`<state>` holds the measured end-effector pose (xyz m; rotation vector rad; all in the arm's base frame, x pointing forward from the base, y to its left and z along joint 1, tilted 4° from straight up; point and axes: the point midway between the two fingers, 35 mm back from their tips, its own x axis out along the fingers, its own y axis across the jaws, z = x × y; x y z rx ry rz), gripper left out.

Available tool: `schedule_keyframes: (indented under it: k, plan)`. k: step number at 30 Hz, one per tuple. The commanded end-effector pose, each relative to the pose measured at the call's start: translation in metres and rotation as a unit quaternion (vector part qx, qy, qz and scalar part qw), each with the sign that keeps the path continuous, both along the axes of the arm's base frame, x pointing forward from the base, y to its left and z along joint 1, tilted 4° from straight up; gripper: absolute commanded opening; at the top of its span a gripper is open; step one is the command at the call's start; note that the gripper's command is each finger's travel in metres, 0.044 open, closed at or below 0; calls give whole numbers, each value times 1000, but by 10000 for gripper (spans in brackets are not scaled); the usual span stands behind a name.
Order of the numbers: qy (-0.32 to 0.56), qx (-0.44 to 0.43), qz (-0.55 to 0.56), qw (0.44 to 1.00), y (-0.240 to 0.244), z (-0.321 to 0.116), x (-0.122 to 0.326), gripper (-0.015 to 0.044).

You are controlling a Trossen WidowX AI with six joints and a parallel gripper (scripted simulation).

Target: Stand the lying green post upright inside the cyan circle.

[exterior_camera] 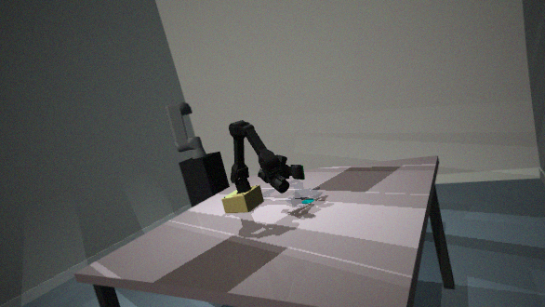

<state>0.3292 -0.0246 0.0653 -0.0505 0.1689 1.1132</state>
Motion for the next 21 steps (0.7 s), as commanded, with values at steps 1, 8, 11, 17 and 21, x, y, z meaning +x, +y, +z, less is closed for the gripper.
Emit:
schedule_keyframes:
  k: [1,8,11,17,21]
  plan:
    - [-8,12,-11,1000,-2,-1,-1,23]
    - [-12,15,-15,1000,-3,-1,-1,23]
    - [-12,15,-15,1000,-3,-1,-1,23]
    - [-12,15,-15,1000,-3,-1,-1,23]
    - [-12,15,-15,1000,-3,-4,-1,23]
